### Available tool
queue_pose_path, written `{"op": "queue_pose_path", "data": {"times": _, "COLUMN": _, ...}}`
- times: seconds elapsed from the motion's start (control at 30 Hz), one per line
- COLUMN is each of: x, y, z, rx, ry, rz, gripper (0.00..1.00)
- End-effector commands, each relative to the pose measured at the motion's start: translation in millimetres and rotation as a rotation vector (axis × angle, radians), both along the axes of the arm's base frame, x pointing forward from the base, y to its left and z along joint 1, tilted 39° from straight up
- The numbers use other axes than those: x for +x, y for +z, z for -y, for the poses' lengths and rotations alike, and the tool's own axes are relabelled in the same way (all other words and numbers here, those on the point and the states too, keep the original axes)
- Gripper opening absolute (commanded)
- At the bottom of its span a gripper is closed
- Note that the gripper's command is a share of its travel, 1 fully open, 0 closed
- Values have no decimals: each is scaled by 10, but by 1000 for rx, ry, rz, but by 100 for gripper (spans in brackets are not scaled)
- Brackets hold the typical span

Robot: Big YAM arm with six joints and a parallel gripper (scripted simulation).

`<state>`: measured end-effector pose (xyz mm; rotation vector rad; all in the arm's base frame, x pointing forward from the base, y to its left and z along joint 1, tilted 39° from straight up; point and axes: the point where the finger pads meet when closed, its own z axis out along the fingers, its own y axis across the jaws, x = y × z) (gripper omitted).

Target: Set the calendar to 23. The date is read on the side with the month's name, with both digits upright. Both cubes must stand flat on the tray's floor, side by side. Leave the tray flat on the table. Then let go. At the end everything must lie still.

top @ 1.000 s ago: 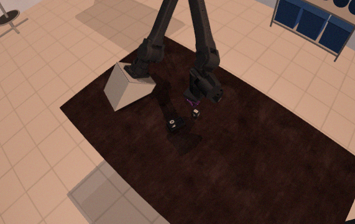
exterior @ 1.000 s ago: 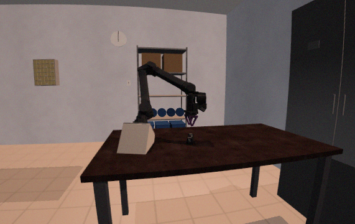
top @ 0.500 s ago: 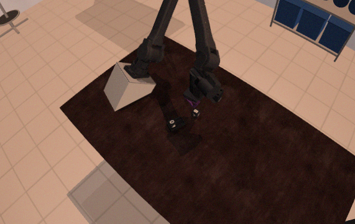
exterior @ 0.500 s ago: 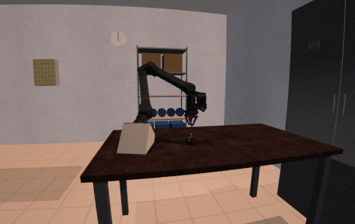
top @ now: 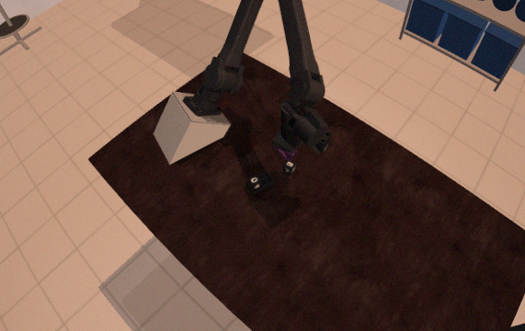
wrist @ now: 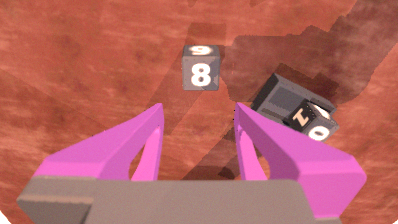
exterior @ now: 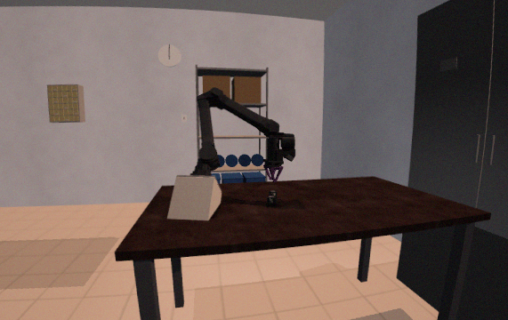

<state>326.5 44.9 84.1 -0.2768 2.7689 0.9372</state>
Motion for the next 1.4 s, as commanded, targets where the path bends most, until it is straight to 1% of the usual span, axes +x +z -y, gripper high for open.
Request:
{"op": "queue_pose_path", "data": {"times": 0.0, "x": 56, "y": -43, "z": -36, "rx": 2, "ry": -4, "rz": -3, "gripper": 46}}
{"op": "queue_pose_path", "data": {"times": 0.03, "x": 79, "y": -38, "z": -41, "rx": 2, "ry": -4, "rz": 2, "gripper": 46}}
{"op": "queue_pose_path", "data": {"times": 0.13, "x": 45, "y": -104, "z": -63, "rx": 3, "ry": -8, "rz": -7, "gripper": 46}}
{"op": "queue_pose_path", "data": {"times": 0.2, "x": 45, "y": -104, "z": -63, "rx": 3, "ry": -8, "rz": -7, "gripper": 46}}
{"op": "queue_pose_path", "data": {"times": 0.23, "x": 188, "y": -19, "z": 11, "rx": -2, "ry": -26, "rz": 23, "gripper": 46}}
{"op": "queue_pose_path", "data": {"times": 0.3, "x": 65, "y": -130, "z": -103, "rx": 2, "ry": -4, "rz": -4, "gripper": 46}}
{"op": "queue_pose_path", "data": {"times": 0.33, "x": 50, "y": -154, "z": -116, "rx": 3, "ry": -4, "rz": -8, "gripper": 46}}
{"op": "queue_pose_path", "data": {"times": 0.43, "x": 55, "y": -192, "z": -145, "rx": 3, "ry": -4, "rz": -8, "gripper": 46}}
{"op": "queue_pose_path", "data": {"times": 0.5, "x": 116, "y": -179, "z": -148, "rx": 1, "ry": -7, "rz": 4, "gripper": 46}}
{"op": "queue_pose_path", "data": {"times": 0.57, "x": 66, "y": -240, "z": -160, "rx": 2, "ry": -11, "rz": -8, "gripper": 46}}
{"op": "queue_pose_path", "data": {"times": 0.63, "x": 65, "y": -262, "z": -199, "rx": 2, "ry": -4, "rz": -8, "gripper": 46}}
{"op": "queue_pose_path", "data": {"times": 0.7, "x": 120, "y": -247, "z": -208, "rx": 0, "ry": -4, "rz": 3, "gripper": 46}}
{"op": "queue_pose_path", "data": {"times": 0.77, "x": 120, "y": -247, "z": -208, "rx": 0, "ry": -4, "rz": 3, "gripper": 46}}
{"op": "queue_pose_path", "data": {"times": 0.8, "x": 146, "y": -252, "z": -109, "rx": 0, "ry": -35, "rz": 5, "gripper": 46}}
{"op": "queue_pose_path", "data": {"times": 0.9, "x": 82, "y": -309, "z": -239, "rx": 1, "ry": -4, "rz": -6, "gripper": 46}}
{"op": "queue_pose_path", "data": {"times": 1.0, "x": 125, "y": -305, "z": -219, "rx": 0, "ry": -14, "rz": 1, "gripper": 46}}
{"op": "queue_pose_path", "data": {"times": 1.07, "x": 94, "y": -337, "z": -216, "rx": 1, "ry": -18, "rz": -6, "gripper": 46}}
{"op": "queue_pose_path", "data": {"times": 1.17, "x": 136, "y": -314, "z": -249, "rx": 0, "ry": -9, "rz": 4, "gripper": 46}}
{"op": "queue_pose_path", "data": {"times": 1.37, "x": 114, "y": -330, "z": -230, "rx": 0, "ry": -10, "rz": 0, "gripper": 46}}
